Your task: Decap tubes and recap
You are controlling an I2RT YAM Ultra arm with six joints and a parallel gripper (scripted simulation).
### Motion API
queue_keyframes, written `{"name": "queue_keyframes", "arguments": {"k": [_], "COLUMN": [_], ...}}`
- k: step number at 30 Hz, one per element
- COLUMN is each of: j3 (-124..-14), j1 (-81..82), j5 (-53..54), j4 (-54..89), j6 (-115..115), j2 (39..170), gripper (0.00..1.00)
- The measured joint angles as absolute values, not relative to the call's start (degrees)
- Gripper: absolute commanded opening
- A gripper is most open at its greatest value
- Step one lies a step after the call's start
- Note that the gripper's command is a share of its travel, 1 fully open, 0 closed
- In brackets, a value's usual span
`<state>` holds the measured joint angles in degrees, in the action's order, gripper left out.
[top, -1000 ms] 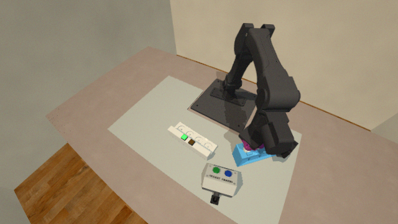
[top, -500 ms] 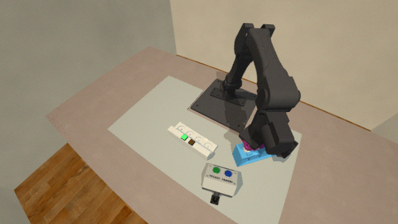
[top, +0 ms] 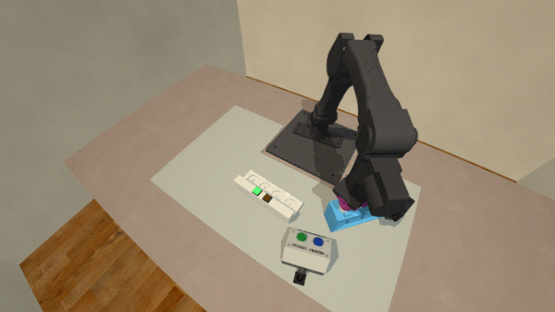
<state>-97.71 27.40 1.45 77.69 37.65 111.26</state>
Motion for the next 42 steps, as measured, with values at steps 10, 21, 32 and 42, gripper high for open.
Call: {"name": "queue_keyframes", "arguments": {"k": [10,21,32,42], "j3": [-96.66,-96.66,-96.68,-96.25], "j1": [27.42,27.42,27.42,27.42], "j5": [1.45,1.45,1.45,1.45], "j4": [76.75,76.75,76.75,76.31], "j6": [37.63,37.6,37.6,32.71], "j2": [111.26,111.24,111.24,111.24], "gripper": [0.0,0.49,0.49,0.49]}}
